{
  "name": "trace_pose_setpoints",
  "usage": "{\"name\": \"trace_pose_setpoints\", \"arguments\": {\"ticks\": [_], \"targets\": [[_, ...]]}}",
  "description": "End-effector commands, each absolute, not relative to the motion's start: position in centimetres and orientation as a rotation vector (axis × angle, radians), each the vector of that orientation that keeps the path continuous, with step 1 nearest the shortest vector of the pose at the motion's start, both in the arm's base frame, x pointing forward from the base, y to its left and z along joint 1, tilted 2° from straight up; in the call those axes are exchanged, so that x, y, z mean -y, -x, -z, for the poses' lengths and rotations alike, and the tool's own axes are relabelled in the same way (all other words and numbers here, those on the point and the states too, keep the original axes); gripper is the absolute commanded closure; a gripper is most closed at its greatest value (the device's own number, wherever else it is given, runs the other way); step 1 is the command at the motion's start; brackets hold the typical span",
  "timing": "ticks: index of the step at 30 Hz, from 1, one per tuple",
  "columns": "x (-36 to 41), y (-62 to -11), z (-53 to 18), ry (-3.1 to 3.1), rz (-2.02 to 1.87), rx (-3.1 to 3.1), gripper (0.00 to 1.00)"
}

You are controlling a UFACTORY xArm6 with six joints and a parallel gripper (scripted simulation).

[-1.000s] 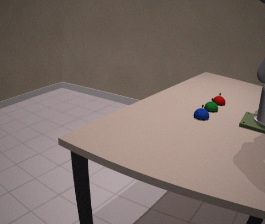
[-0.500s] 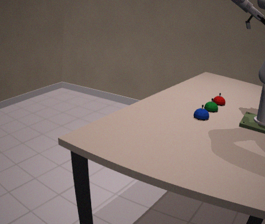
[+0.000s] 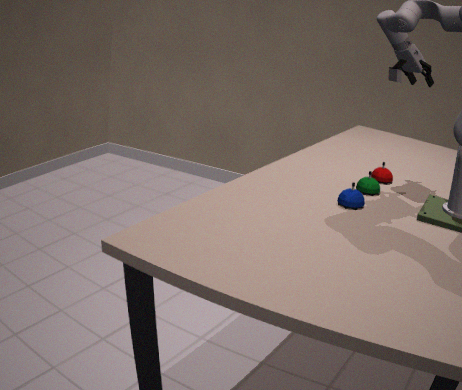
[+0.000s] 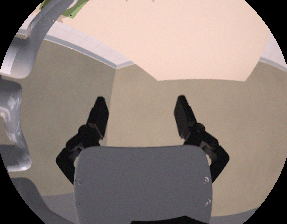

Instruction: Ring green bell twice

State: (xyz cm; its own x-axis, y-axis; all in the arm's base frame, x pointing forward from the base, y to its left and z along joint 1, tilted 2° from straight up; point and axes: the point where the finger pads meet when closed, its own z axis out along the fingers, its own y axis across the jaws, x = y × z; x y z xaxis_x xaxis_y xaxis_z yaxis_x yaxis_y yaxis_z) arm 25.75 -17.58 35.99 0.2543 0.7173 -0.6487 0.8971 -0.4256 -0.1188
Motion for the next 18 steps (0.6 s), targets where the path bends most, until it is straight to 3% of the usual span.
{"name": "trace_pose_setpoints", "arguments": {"ticks": [1, 18], "targets": [[14.1, -29.5, -30.4, -2.2, 0.785, -1.727, 0.0], [-0.8, -33.6, -16.6, -2.114, 0.228, -2.245, 0.0]]}}
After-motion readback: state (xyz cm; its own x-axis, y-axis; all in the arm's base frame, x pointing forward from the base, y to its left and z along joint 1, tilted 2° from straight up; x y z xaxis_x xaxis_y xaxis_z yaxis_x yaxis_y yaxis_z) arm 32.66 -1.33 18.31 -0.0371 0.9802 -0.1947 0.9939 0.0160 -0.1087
